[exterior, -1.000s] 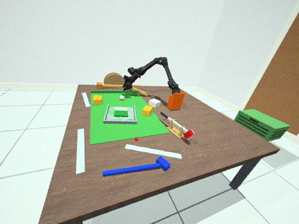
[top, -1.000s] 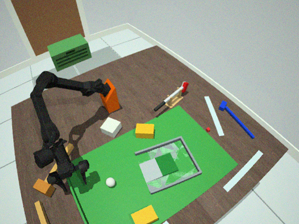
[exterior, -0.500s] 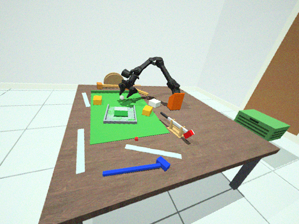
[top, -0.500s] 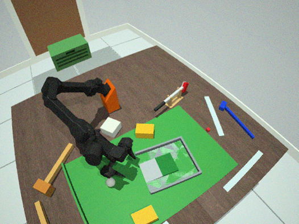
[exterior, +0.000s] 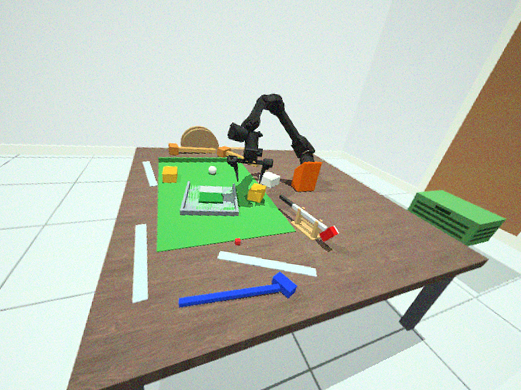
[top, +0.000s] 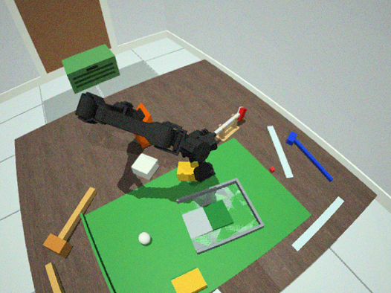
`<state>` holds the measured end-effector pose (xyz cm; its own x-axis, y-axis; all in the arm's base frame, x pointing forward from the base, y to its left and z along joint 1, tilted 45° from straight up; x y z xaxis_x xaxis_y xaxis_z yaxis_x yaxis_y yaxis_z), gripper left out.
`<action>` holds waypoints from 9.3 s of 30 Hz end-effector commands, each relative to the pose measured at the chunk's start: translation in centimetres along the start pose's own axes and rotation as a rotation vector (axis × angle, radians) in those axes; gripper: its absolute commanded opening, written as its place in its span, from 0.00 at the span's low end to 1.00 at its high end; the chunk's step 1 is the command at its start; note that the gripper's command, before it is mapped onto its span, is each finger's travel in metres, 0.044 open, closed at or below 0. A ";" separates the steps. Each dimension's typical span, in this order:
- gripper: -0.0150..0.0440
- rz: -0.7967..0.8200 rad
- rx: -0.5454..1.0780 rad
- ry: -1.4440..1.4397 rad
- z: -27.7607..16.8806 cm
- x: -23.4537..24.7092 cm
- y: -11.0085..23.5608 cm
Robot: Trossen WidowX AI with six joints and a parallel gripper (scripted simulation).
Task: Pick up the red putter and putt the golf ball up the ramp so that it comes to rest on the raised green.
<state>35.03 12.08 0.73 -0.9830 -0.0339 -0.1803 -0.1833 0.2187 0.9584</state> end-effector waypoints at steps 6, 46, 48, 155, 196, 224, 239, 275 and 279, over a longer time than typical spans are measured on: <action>1.00 0.233 0.181 0.464 8.6 11.4 -3.6; 1.00 0.270 0.235 0.561 6.2 14.2 -8.9; 1.00 0.270 0.235 0.561 6.0 14.2 -9.2; 0.25 -0.240 0.488 -1.173 -20.2 5.9 19.4; 0.25 -0.321 0.533 -1.373 -26.4 8.8 16.7; 0.25 -0.324 0.535 -1.372 -29.4 9.1 17.5; 0.25 -0.302 0.524 -1.380 -23.1 7.8 12.9; 0.25 -0.316 0.531 -1.368 -15.2 7.6 14.2; 0.25 -0.316 0.531 -1.368 -15.2 7.6 14.2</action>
<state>24.82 0.12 16.32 -0.0826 0.7013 -0.7080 -0.0599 0.7057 0.7060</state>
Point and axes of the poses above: the point midway between the two fingers, 35 mm back from their tips, its own y axis back along the fingers, its own x axis across the jaws, z = x × y, the point moved 7 cm from there along y, back along the fingers, and after that the axes turned 15 degrees about y, right-handed, at the moved point
